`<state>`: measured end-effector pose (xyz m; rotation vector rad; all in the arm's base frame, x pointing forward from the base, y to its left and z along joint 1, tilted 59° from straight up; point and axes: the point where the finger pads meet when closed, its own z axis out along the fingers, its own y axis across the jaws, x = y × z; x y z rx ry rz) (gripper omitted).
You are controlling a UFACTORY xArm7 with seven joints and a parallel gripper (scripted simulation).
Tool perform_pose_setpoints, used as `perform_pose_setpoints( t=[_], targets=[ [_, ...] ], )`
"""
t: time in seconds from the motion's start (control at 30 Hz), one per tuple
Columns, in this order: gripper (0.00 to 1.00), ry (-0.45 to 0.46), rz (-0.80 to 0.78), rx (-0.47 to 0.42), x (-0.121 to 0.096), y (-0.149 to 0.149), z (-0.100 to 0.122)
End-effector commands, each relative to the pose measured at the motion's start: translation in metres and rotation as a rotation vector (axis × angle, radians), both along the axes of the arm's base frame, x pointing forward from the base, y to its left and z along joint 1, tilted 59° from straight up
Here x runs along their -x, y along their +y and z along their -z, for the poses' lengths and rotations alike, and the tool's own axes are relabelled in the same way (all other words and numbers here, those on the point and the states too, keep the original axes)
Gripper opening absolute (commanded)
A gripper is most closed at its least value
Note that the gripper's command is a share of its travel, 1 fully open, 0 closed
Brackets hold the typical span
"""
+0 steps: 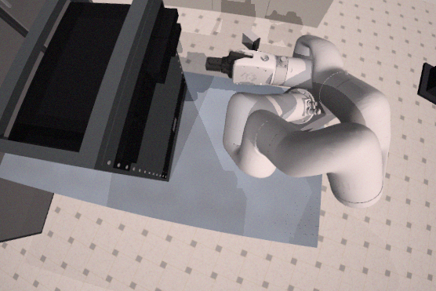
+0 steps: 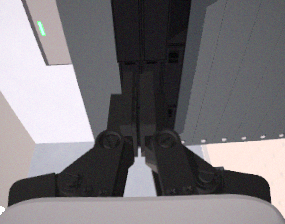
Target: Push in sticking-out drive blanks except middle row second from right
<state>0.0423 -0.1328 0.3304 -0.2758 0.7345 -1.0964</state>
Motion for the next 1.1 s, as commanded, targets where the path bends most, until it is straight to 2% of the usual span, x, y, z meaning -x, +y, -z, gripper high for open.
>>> perform_pose_setpoints(
  t=[0.0,1.07],
  targets=[
    [0.0,-0.015,0.005,-0.004,0.0031,-0.001,-0.0024],
    [0.0,-0.038,0.011,-0.011,0.0073,-0.0021,-0.0057]
  ],
)
